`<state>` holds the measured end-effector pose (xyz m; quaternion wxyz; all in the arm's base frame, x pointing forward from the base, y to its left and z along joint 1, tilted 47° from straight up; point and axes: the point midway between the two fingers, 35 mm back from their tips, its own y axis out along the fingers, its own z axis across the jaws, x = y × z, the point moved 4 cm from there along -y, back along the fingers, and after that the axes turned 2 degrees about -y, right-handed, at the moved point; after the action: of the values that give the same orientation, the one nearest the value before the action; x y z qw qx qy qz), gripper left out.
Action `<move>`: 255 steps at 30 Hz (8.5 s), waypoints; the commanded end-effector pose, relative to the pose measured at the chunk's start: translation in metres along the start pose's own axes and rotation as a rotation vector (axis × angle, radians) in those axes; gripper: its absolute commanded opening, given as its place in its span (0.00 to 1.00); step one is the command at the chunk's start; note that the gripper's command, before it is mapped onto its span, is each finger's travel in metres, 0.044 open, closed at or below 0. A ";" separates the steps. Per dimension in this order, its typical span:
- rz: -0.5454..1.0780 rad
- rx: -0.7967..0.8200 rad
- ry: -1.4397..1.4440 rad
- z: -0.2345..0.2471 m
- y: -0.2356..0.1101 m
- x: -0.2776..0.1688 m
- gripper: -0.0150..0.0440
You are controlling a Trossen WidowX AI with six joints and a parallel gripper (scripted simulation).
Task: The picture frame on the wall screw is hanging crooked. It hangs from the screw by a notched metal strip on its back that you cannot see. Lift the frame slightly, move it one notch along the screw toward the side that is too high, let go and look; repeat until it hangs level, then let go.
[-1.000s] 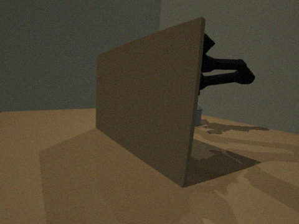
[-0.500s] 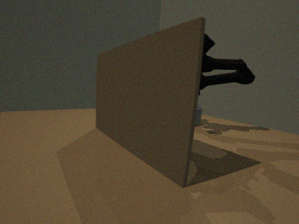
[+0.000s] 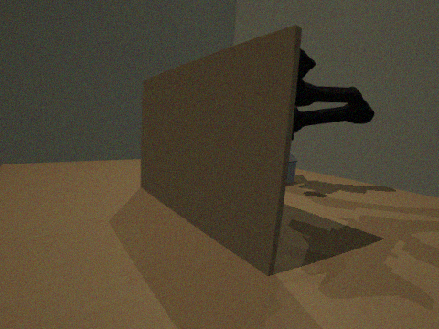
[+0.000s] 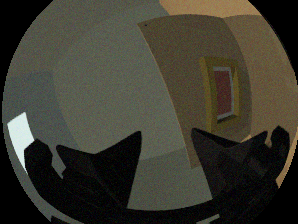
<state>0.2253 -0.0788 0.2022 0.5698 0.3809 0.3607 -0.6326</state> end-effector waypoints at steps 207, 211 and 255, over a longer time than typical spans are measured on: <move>0.013 0.001 -0.145 -0.107 0.114 0.017 0.25; 0.013 0.001 -0.145 -0.107 0.114 0.017 0.25; 0.013 0.001 -0.145 -0.109 0.114 0.017 0.25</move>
<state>0.3453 0.0015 0.1333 0.5990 0.3324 0.3203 -0.6543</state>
